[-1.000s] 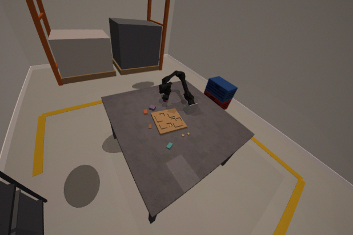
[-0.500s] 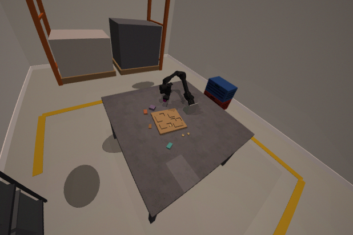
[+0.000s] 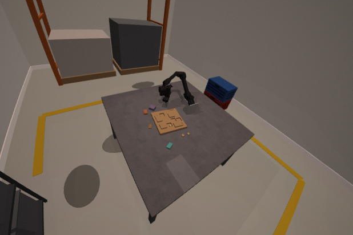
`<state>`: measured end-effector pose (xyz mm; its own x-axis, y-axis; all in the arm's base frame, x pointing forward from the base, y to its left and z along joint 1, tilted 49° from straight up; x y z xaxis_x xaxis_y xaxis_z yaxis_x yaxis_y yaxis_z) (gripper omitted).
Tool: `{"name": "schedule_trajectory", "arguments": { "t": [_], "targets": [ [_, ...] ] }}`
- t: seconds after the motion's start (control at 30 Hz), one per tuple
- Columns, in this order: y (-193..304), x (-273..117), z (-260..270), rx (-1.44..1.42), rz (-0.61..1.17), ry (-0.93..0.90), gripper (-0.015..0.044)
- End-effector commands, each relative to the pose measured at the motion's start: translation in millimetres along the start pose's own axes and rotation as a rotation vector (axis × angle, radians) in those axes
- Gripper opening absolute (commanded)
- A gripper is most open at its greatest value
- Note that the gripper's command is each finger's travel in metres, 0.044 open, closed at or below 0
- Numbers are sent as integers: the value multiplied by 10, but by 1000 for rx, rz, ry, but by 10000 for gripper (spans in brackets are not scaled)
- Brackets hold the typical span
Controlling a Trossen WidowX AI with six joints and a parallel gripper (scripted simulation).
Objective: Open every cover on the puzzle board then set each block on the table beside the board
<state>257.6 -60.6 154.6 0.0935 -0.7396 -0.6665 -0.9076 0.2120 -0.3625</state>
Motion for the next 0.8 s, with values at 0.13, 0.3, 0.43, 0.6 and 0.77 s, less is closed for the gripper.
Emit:
{"name": "schedule_trajectory", "arguments": {
  "t": [0.13, 0.3, 0.43, 0.6, 0.77],
  "targets": [
    [8, 154, 3, -5, 4, 1, 80],
    [7, 237, 1, -5, 4, 1, 80],
    [7, 302, -2, -5, 3, 1, 80],
    [9, 384, -8, -5, 2, 3, 80],
    [12, 465, -17, -5, 1, 4, 80]
  ]
}}
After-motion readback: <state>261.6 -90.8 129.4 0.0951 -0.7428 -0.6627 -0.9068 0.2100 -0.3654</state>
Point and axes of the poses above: the point midway between the two fingers, 35 mm back from their tips, its own x axis out along the fingers, its own z axis across the jaws, y = z × x, the point moved 2 cm from there along -x, back along the fingers, and after that the axes turned 13 degrees about -x, right-handed, at the moved point
